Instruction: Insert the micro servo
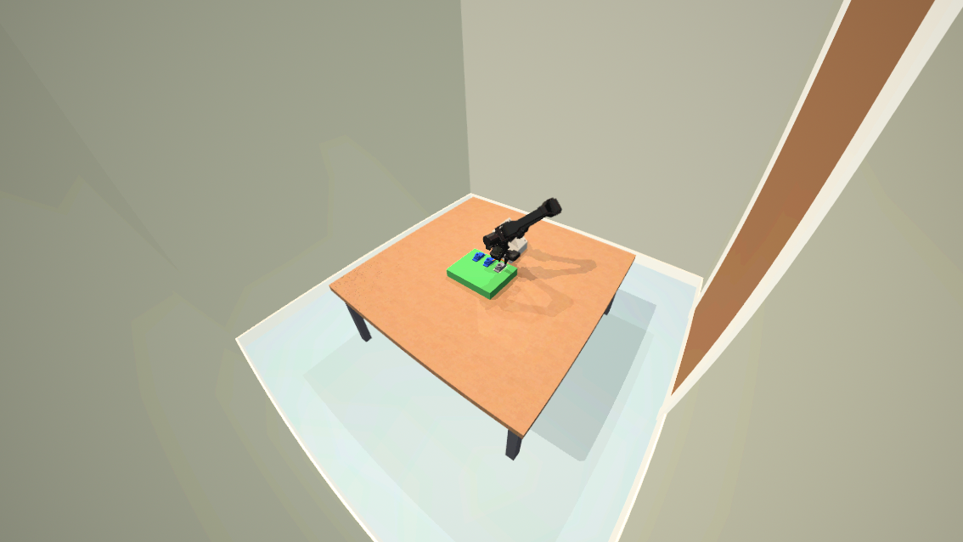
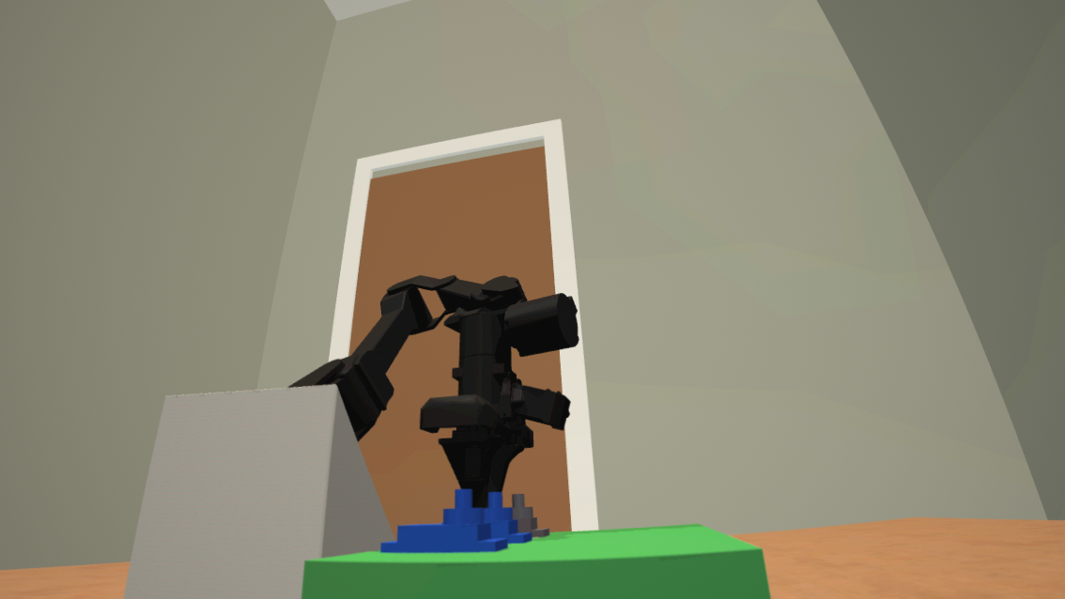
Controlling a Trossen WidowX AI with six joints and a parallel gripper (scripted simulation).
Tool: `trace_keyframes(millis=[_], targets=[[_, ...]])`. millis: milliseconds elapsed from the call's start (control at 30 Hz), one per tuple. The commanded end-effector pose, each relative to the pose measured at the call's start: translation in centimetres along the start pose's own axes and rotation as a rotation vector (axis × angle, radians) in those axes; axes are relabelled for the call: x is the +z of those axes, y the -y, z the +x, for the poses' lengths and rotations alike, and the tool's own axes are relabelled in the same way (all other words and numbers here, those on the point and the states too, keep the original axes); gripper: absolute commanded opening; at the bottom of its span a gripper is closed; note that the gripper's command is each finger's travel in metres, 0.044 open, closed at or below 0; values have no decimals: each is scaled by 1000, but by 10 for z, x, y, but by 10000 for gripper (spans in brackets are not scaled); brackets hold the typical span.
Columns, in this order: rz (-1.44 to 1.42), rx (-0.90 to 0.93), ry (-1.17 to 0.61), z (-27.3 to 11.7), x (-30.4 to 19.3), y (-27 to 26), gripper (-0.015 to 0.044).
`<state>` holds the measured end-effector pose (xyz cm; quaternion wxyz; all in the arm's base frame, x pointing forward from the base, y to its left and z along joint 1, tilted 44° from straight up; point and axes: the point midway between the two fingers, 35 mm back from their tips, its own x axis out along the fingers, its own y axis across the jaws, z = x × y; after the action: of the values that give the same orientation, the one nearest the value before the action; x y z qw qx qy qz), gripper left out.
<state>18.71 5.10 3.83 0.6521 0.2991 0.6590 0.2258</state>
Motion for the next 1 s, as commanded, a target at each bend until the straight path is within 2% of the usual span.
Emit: trace_keyframes(millis=[0,200,333,533,733,967], targets=[[-12,-5,14,-21,0,0,187],[-12,-5,14,-22,-1,1,187],[-4,-2,12,-27,14,-1,292],[-11,-5,16,-60,66,-4,440],[-17,-7,19,-87,112,-3,440],[-15,-7,20,-102,110,-3,440]])
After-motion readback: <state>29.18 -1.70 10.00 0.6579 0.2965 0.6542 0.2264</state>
